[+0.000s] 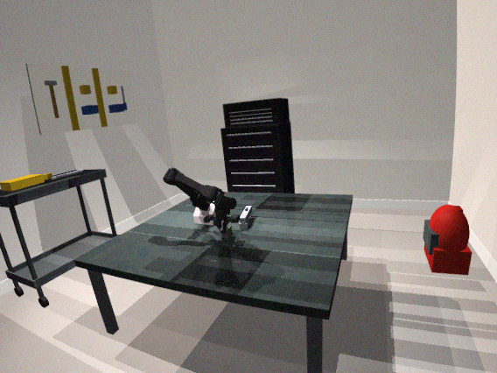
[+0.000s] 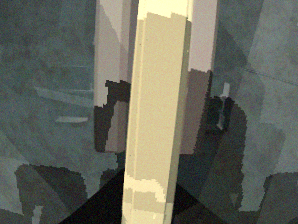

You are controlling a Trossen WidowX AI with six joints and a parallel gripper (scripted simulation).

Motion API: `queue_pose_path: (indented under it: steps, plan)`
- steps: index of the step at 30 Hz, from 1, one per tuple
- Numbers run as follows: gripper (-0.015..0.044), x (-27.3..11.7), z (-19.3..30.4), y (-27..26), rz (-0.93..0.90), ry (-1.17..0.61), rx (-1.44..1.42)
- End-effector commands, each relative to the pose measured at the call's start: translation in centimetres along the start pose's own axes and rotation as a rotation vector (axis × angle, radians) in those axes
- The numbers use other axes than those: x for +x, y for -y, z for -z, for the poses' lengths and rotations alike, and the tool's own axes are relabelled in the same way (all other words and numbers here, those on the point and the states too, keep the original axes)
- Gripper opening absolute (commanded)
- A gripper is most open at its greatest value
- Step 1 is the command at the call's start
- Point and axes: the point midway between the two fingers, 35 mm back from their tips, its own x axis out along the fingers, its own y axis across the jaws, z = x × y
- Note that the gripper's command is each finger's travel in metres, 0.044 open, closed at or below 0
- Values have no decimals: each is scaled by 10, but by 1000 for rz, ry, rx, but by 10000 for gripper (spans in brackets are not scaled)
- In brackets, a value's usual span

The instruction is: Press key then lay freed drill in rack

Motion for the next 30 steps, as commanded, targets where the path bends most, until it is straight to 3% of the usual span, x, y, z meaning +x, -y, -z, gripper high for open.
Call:
queue_pose_path:
  steps: [1, 19, 30]
  plan:
    - [0, 4, -1, 1, 4, 5, -3]
    - [0, 28, -2, 1, 4, 4, -4]
    - [289, 24, 0, 1, 4, 0, -2]
